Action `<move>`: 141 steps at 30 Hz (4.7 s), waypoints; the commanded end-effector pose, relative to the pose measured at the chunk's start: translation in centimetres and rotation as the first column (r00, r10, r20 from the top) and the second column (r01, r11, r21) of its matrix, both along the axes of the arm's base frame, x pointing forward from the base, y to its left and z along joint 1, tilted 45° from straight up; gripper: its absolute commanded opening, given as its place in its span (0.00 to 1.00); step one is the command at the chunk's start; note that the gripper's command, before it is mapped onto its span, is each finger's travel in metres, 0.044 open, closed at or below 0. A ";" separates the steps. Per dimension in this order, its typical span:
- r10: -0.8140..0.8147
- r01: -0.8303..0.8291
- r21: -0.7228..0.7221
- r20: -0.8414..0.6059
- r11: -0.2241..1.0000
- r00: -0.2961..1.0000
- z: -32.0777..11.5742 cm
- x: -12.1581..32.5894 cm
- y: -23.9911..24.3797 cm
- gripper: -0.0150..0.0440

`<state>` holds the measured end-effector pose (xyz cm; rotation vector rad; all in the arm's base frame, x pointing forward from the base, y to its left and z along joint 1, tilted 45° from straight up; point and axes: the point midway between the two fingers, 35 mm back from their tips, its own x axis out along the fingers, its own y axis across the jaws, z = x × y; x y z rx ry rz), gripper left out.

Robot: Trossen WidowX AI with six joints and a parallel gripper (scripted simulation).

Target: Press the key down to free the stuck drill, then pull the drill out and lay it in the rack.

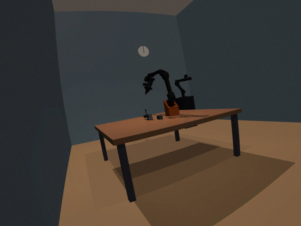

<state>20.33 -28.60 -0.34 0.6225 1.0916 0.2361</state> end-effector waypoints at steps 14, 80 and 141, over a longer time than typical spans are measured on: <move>0.420 -0.368 0.226 -0.255 0.902 0.871 -4.8 8.4 19.2 0.25; 0.420 -0.368 0.227 -0.254 0.902 0.871 -6.7 8.4 21.2 0.25; 0.696 -0.696 0.028 0.012 0.718 0.718 -1.1 9.8 23.0 1.00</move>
